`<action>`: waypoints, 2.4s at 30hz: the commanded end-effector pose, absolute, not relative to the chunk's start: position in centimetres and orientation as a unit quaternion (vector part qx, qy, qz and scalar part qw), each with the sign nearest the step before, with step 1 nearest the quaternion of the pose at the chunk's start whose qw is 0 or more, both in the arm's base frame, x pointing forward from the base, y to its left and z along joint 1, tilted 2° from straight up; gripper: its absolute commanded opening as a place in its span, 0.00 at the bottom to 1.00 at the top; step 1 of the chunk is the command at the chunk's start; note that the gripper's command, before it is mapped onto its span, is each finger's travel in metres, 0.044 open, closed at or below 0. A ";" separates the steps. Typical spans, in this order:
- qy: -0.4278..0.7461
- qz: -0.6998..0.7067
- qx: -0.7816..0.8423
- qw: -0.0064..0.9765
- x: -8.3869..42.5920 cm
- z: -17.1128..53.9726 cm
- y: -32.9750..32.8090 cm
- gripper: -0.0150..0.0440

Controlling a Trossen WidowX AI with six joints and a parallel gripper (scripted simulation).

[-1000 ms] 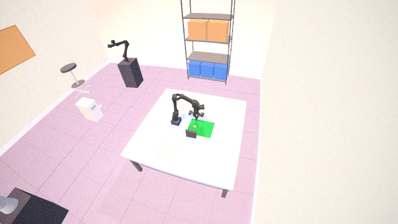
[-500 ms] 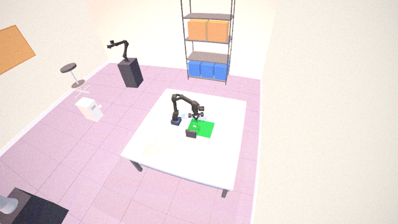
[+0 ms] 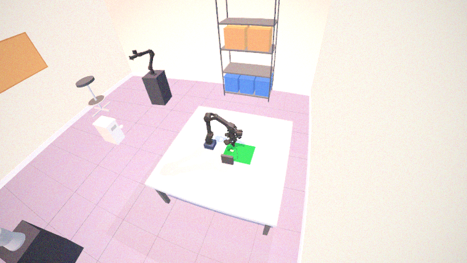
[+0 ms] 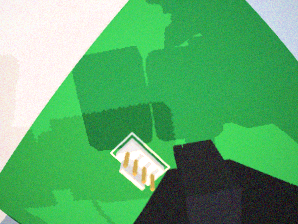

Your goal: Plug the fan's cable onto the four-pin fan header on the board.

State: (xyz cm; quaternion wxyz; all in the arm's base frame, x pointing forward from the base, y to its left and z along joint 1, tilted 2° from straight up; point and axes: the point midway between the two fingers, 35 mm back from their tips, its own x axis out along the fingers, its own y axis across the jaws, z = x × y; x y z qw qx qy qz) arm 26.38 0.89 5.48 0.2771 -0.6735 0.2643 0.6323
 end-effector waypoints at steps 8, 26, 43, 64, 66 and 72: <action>0.134 0.671 -0.716 0.140 25.9 5.5 -1.4 0.25; 0.057 0.682 -0.727 0.057 25.3 5.5 -2.7 0.25; 0.058 0.682 -0.727 0.058 24.9 5.6 -2.5 0.25; 0.059 0.682 -0.727 0.060 25.0 3.4 -2.5 0.25; 0.060 0.681 -0.727 0.061 25.1 3.4 -2.6 0.25; 0.060 0.681 -0.727 0.061 25.3 3.4 -2.6 0.25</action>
